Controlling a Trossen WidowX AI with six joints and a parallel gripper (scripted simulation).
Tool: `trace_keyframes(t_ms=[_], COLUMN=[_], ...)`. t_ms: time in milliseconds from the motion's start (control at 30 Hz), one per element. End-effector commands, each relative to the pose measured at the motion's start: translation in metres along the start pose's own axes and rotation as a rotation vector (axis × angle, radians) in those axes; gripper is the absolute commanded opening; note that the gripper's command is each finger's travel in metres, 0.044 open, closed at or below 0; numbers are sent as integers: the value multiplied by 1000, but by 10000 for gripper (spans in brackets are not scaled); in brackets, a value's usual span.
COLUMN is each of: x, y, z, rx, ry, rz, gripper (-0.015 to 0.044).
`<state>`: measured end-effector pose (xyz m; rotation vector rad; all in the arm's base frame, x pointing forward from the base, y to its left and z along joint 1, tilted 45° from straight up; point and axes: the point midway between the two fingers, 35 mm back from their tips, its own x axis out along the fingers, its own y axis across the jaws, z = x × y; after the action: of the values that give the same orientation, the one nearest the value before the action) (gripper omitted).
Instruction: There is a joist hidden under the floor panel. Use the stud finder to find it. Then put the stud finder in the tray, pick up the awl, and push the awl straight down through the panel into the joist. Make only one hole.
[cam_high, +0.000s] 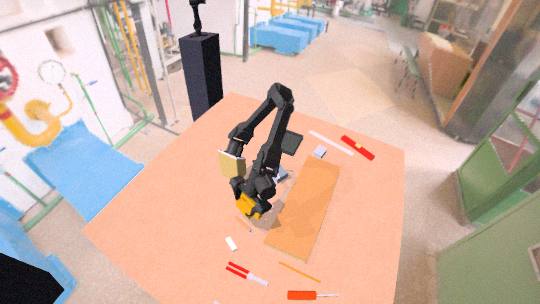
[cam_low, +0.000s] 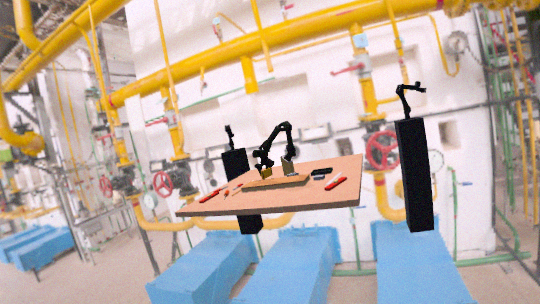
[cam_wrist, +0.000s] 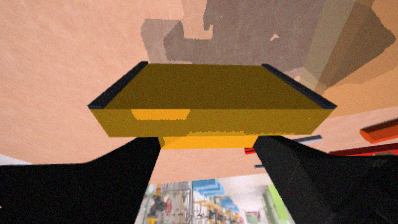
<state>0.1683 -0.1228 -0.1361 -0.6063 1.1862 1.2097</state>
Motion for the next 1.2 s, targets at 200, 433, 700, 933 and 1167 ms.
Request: trace_keyframes(t_ms=[200, 433, 700, 933, 1167], x=[-2, -2, -2, -1, -1], y=[-1, -1, -1, 0, 0], z=[1, 3, 4, 5, 7], rx=[6, 8, 9, 10, 11], ry=[76, 128, 171, 215, 262], rz=[-5, -6, -8, -4, -3], gripper=[0, 0, 0, 0, 0])
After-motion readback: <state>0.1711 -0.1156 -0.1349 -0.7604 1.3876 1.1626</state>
